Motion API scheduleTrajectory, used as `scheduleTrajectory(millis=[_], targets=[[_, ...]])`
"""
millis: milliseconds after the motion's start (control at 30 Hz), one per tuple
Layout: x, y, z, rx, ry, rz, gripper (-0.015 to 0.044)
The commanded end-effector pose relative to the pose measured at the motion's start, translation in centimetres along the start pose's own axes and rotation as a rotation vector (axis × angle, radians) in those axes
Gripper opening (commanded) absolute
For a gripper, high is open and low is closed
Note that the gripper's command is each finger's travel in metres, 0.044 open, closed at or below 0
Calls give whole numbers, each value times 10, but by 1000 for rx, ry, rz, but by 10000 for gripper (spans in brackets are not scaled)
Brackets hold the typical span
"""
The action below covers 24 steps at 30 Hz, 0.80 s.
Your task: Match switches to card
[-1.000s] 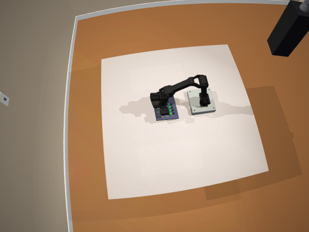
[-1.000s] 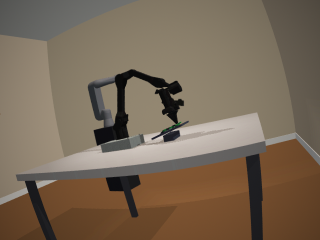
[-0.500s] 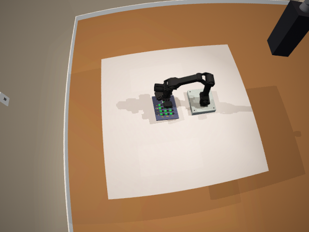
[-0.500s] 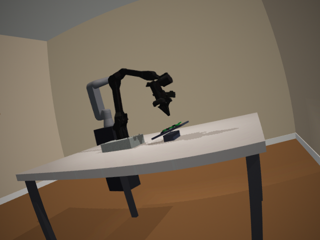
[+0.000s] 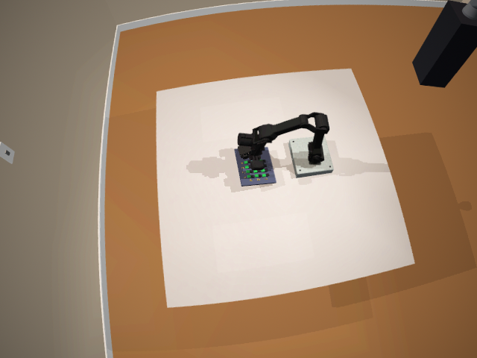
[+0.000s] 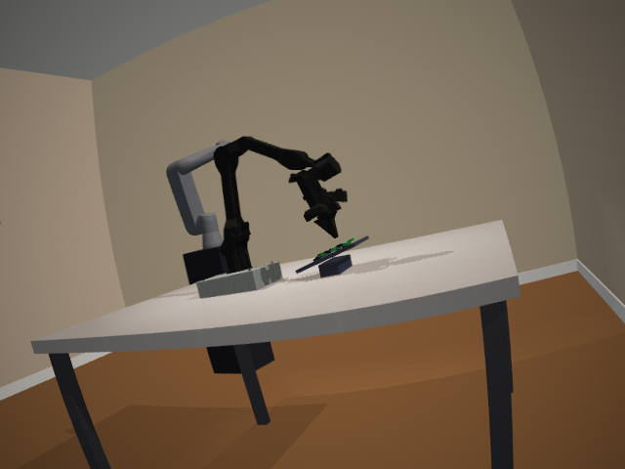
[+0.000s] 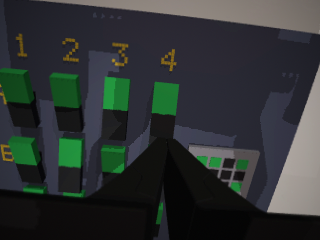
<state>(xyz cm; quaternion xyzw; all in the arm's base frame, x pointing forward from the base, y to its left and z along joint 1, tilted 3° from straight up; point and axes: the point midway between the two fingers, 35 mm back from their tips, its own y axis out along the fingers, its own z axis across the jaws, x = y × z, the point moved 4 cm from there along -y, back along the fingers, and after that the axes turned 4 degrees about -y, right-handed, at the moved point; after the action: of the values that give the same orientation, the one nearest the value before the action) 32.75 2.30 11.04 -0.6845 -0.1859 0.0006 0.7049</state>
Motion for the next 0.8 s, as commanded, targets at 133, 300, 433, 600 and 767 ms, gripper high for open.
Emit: scheduleTrajectory(millis=[133,300,433,600,767], targets=[[-2,11,1,6,-3,8,0],[-2,18,1,6,-3,8,0],[-2,19,1,6,-3,8,0],[-2,19,1,6,-3,8,0],[-2,19,1,6,-3,8,0]])
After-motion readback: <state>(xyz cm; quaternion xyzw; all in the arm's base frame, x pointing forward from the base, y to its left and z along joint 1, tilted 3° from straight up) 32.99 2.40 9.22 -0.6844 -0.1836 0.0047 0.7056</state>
